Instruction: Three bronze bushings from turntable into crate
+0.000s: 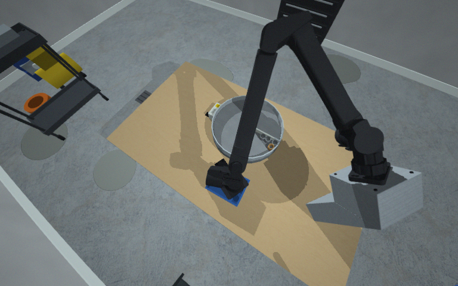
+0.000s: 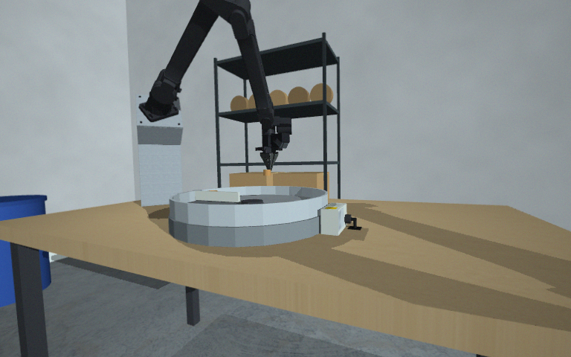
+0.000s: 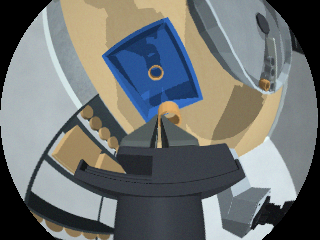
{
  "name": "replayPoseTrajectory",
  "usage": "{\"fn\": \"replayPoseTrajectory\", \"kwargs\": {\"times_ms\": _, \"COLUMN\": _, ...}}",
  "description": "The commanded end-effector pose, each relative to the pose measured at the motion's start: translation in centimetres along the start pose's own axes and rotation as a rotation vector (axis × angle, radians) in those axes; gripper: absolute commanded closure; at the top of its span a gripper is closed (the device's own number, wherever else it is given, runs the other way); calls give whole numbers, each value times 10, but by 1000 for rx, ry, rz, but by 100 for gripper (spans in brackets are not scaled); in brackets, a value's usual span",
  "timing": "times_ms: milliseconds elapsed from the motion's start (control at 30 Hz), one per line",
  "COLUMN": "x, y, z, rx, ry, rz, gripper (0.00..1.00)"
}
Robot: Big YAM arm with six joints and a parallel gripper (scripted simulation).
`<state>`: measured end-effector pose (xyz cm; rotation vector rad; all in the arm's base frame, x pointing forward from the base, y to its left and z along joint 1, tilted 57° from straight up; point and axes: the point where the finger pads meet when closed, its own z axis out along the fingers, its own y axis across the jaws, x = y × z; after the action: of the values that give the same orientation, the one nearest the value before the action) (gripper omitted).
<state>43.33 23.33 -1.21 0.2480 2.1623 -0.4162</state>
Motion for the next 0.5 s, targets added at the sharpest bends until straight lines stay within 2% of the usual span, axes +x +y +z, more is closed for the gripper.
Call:
{"fn": "replayPoseTrajectory", "kwargs": {"times_ms": 0, "x": 7, "y": 11, "z": -9, "rx": -18, "ry": -3, "rz": -16, "gripper": 100}}
{"fn": "replayPoseTrajectory", "kwargs": {"times_ms": 100, "x": 6, "y": 14, "z": -6, "rx": -26, "ry": -10, "rz": -21, "gripper": 100}}
{"fn": "replayPoseTrajectory", "kwargs": {"times_ms": 167, "x": -1, "y": 3, "z": 13, "rx": 2, "ry": -1, "rz": 2, "gripper": 100}}
{"fn": "replayPoseTrajectory", "kwargs": {"times_ms": 267, "x": 0, "y": 2, "z": 17, "rx": 2, "ry": -1, "rz": 1, "gripper": 100}}
{"fn": "replayPoseTrajectory", "kwargs": {"times_ms": 467, "x": 2, "y": 0, "z": 51, "rx": 4, "ry": 1, "rz": -2, "gripper": 100}}
